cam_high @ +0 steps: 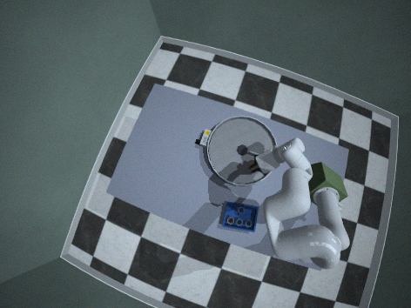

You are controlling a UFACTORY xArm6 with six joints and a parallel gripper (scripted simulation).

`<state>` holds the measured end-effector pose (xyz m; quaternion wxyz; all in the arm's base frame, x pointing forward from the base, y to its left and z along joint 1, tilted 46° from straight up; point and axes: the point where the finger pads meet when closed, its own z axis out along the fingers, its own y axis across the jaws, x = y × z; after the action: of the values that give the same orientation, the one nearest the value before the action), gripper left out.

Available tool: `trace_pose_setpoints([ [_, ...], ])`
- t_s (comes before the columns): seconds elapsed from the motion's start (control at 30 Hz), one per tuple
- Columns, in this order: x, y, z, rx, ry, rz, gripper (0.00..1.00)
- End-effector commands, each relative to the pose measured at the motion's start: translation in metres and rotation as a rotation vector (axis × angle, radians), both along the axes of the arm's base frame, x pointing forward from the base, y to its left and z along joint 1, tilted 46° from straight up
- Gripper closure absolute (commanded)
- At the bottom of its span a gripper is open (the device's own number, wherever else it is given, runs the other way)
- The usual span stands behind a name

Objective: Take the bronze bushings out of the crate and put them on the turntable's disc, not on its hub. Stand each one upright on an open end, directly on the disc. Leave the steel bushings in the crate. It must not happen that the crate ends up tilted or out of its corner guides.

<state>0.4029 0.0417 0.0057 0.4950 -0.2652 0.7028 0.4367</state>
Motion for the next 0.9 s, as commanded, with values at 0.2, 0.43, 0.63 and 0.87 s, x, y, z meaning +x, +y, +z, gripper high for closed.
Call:
trace_pose_setpoints([
  [0.2, -0.001, -0.0074, 0.0073, 0.0, -0.001, 0.0, 0.83],
  [0.43, -0.001, -0.0074, 0.0073, 0.0, -0.001, 0.0, 0.84],
  [0.63, -0.001, -0.0074, 0.0073, 0.0, 0.0, 0.0, 0.84],
  [0.87, -0.0009, -0.0072, 0.0075, 0.002, 0.004, 0.0, 0.84],
])
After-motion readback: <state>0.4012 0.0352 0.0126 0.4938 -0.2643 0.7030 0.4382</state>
